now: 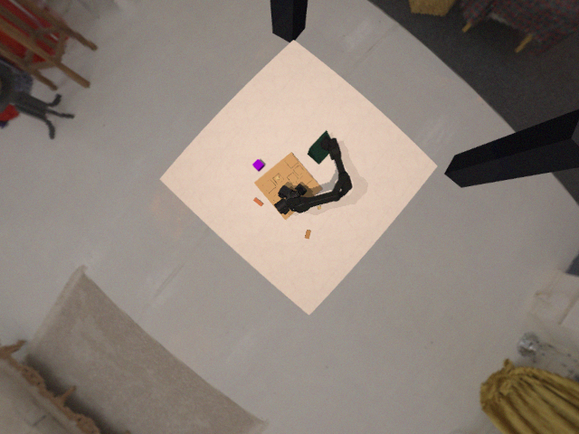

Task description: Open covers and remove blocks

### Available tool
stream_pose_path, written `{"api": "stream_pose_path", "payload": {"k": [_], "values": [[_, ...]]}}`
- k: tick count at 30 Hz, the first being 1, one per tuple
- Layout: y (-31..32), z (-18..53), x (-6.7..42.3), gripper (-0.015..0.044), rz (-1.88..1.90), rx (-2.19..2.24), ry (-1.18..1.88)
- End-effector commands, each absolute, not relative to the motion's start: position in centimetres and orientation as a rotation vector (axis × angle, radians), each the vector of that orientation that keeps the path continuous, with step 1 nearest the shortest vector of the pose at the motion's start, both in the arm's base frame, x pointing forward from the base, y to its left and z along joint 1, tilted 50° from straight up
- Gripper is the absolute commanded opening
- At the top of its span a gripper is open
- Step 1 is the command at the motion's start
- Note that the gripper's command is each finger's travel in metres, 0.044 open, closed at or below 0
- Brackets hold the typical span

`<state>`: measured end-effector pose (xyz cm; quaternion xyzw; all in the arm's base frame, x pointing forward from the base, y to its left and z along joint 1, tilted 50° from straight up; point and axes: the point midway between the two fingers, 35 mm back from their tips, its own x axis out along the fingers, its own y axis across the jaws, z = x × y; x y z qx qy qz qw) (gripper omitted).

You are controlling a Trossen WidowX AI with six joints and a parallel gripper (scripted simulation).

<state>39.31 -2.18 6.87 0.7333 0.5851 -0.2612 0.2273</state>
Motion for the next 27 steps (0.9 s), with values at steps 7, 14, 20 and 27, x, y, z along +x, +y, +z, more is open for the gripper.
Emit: {"api": "stream_pose_path", "payload": {"k": [7,14,20,27], "values": [[-3.2,7.7,39.1,0.008,-0.72,2.015,1.611],[-3.9,8.3,38.9,0.008,-0.72,2.016,1.612],[-4.5,8.9,38.7,0.008,-0.721,2.016,1.612],[-5.9,10.0,38.5,0.008,-0.723,2.016,1.611]]}}
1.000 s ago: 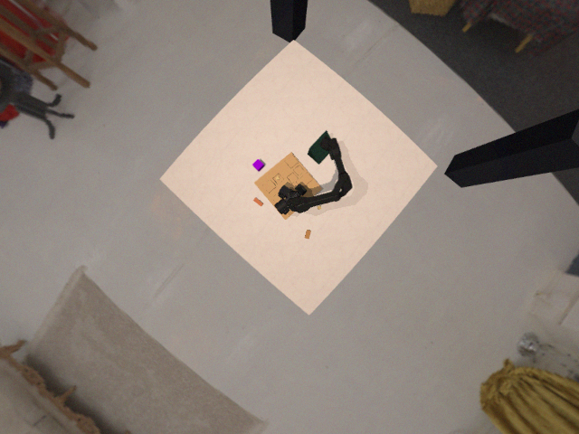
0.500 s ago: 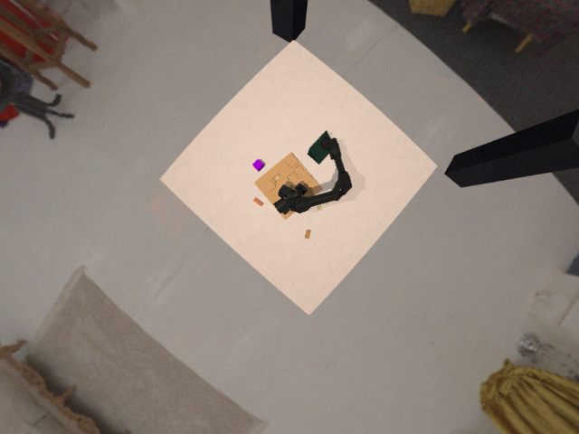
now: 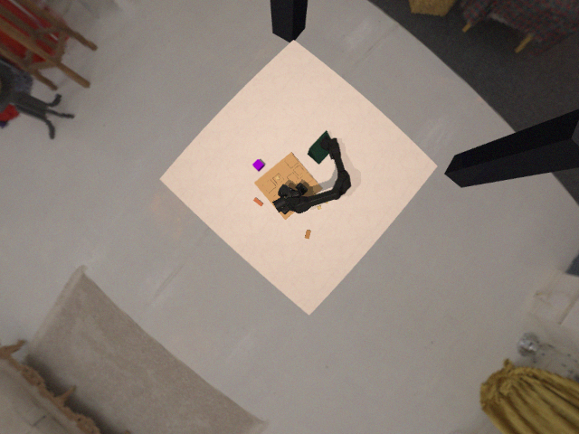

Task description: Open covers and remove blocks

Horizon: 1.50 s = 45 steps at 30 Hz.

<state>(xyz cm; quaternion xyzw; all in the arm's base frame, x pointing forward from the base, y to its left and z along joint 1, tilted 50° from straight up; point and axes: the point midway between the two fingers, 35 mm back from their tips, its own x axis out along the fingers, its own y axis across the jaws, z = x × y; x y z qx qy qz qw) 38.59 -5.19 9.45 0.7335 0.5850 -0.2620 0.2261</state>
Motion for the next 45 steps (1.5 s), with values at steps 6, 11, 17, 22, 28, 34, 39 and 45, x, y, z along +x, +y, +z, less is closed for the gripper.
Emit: {"api": "stream_pose_path", "payload": {"k": [6,11,17,22,28,34,39,45], "values": [[-7.0,11.0,38.2,0.008,-0.723,2.016,1.611],[-7.8,11.7,37.9,0.008,-0.723,2.016,1.612],[-9.1,10.5,37.6,0.008,-0.732,2.013,1.604],[-10.4,9.2,37.1,0.008,-0.741,2.01,1.595],[-12.1,7.6,36.4,0.008,-0.751,2.006,1.587],[-13.6,6.0,35.6,0.008,-0.76,2.003,1.581],[-14.9,4.7,34.9,0.008,-0.767,2.0,1.577],[-16.3,3.1,33.8,0.008,-0.773,1.997,1.573]]}}
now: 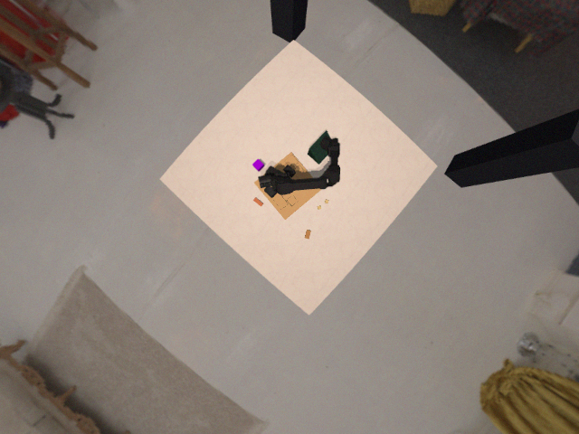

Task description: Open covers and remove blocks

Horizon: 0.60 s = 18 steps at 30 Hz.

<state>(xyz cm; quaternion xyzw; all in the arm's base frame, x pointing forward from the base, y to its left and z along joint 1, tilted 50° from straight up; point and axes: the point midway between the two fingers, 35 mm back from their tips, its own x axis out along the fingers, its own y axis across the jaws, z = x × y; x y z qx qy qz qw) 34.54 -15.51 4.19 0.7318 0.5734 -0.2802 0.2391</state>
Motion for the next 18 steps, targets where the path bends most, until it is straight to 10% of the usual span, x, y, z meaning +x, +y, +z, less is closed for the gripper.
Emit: {"api": "stream_pose_path", "payload": {"k": [1,18], "values": [[-16.5,2.8,33.6,0.008,-0.774,1.997,1.573],[-20.0,-1.7,30.0,0.008,-0.783,1.992,1.573]]}}
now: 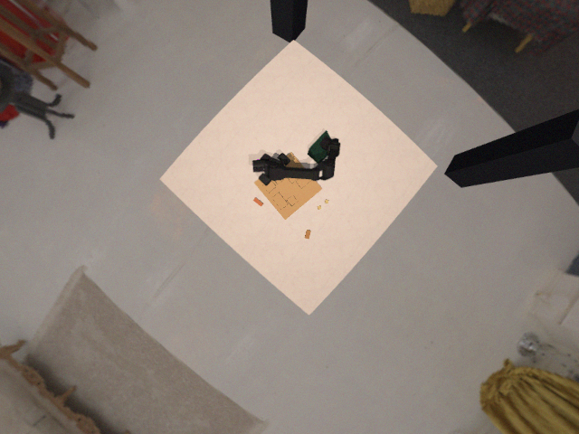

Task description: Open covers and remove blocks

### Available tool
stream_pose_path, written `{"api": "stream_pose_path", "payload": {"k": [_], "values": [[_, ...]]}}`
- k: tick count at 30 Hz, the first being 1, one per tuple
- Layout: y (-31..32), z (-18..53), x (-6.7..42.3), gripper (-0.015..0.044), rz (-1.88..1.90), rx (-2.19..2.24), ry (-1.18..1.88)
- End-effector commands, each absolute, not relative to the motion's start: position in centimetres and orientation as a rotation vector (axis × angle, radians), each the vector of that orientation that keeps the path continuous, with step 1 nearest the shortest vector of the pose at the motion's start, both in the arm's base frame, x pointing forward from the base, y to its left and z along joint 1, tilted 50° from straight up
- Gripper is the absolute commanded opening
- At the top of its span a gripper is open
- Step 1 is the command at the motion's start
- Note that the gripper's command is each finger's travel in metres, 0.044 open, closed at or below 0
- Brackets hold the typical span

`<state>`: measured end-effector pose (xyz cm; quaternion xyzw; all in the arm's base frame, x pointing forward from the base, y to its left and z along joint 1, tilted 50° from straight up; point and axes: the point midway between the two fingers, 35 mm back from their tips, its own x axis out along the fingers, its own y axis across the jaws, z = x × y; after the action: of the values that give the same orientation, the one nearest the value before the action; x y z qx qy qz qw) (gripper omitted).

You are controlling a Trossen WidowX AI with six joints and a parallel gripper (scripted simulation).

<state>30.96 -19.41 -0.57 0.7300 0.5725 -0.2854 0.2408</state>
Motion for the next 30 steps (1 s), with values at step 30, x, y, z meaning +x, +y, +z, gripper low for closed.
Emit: {"api": "stream_pose_path", "payload": {"k": [30], "values": [[-23.7,-9.3,21.7,0.008,-0.754,1.999,1.598]]}}
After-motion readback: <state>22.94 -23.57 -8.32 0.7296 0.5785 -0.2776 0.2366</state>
